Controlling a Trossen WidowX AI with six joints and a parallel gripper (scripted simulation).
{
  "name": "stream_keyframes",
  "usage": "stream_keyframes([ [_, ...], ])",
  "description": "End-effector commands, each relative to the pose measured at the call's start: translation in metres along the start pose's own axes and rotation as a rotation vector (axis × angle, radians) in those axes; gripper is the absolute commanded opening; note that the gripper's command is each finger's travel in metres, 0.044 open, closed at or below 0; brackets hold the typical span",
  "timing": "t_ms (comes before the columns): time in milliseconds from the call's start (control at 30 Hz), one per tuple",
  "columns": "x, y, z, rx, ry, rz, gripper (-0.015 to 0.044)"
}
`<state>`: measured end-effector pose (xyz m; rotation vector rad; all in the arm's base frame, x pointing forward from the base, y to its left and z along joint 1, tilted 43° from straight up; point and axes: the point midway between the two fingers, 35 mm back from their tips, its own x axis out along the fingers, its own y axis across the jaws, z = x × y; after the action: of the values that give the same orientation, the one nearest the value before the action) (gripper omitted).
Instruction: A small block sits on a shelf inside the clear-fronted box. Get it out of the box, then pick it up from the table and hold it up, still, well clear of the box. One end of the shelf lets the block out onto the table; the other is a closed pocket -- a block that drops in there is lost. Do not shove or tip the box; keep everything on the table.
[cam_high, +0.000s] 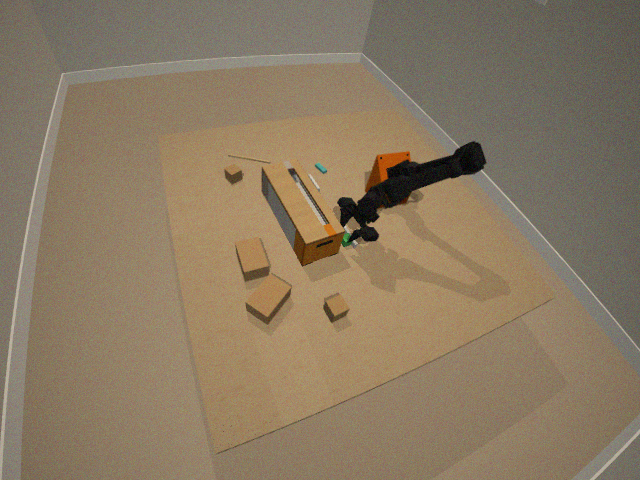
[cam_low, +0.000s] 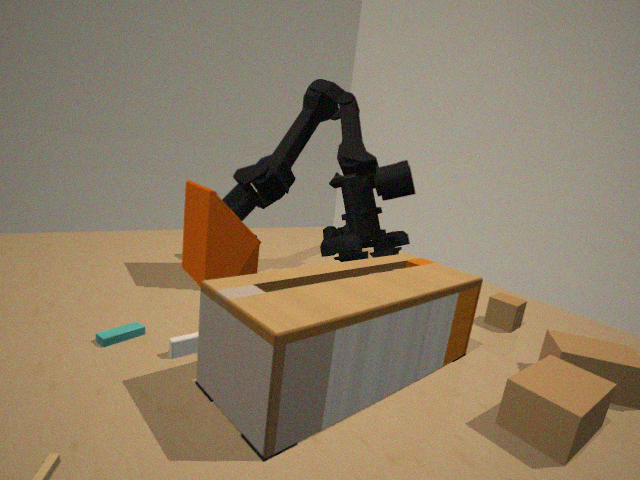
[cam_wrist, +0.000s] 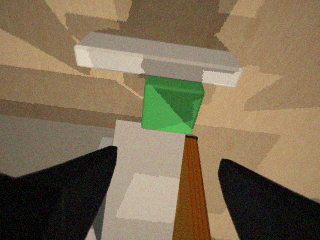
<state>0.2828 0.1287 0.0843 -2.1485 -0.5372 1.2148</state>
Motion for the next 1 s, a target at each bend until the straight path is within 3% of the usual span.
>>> stream_keyframes([
  [0,0.007,0.003,0.005,0.009,-0.009,0.009,0.0285],
  [833,0.040,0.002,0.022,0.011,-0.008,0.005,0.0285],
  [967,0.040,0.002,0.022,0.011,-0.008,0.005,0.0180],
])
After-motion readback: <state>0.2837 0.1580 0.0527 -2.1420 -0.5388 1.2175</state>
